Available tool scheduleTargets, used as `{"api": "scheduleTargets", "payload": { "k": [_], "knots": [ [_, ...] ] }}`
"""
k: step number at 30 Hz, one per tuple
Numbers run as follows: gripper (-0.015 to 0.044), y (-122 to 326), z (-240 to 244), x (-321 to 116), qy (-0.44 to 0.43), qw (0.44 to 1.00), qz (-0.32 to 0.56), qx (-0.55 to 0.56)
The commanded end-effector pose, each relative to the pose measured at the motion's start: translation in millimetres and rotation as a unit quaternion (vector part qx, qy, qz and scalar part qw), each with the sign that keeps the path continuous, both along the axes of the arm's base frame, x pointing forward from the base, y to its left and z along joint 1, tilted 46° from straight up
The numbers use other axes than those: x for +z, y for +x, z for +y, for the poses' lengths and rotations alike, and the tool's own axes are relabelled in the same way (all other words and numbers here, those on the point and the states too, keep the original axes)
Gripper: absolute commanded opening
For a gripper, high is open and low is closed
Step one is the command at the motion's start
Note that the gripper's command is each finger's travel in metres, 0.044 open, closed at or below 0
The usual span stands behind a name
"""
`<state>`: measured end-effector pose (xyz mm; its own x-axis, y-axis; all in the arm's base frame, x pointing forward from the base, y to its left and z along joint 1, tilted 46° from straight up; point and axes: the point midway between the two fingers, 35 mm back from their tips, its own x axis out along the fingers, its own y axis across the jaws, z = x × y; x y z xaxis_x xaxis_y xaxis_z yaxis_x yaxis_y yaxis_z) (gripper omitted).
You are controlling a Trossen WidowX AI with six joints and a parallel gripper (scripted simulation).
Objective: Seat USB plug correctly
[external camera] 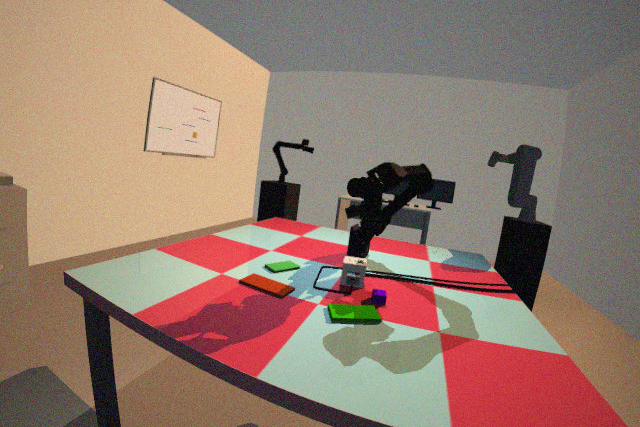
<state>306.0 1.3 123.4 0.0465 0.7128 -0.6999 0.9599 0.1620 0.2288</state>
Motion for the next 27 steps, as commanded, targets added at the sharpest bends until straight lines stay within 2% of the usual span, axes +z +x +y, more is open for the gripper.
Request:
{"api": "scheduleTargets", "payload": {
  "k": [1,14,27],
  "knots": [
    [0.0000,-0.6,0.5,-0.6,-0.001,0.999,-0.022,0.023],
    [0.0000,-0.6,0.7,-0.7,-0.009,0.979,-0.145,0.144],
    [0.0000,-0.6,0.7,-0.7,-0.016,0.930,-0.262,0.258]
  ]
}}
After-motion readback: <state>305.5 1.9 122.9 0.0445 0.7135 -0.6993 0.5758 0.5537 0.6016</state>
